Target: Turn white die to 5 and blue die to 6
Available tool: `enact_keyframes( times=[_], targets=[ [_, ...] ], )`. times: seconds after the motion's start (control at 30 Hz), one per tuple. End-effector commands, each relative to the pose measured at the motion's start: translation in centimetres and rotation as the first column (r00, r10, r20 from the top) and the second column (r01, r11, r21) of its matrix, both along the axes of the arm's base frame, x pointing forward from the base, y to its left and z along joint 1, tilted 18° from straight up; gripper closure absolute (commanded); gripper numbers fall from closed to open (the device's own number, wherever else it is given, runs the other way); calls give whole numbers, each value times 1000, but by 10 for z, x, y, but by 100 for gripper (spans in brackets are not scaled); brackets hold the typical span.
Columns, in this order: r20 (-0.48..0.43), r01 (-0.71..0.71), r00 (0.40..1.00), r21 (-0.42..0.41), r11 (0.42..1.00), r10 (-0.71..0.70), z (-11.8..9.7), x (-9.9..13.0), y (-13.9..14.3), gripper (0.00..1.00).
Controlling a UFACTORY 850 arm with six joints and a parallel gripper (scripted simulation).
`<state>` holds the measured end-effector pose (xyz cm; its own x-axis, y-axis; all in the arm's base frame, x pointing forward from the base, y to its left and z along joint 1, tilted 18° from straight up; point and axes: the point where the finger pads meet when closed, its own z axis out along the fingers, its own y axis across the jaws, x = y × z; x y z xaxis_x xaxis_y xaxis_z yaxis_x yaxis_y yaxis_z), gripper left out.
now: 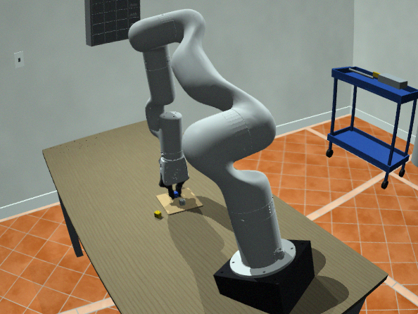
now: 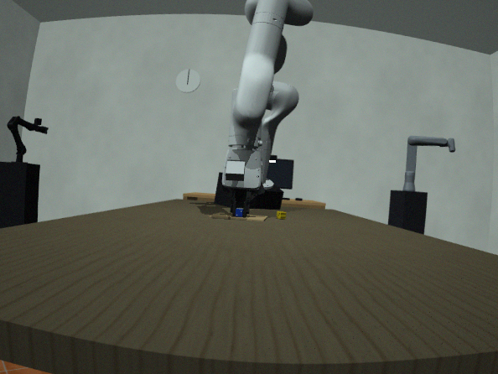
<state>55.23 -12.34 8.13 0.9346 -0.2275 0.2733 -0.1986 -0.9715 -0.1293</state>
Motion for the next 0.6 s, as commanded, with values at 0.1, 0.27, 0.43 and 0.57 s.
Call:
enact_keyframes(
  times=[0.1,0.27,0.43,0.57],
  targets=[
    [2,0,1000,0,1000,0,1,1,0,81],
    [2,0,1000,0,1000,0,1,1,0,77],
    [2,0,1000,0,1000,0,1,1,0,72],
    [2,0,1000,0,1000,0,1,1,0,64]
  ],
)
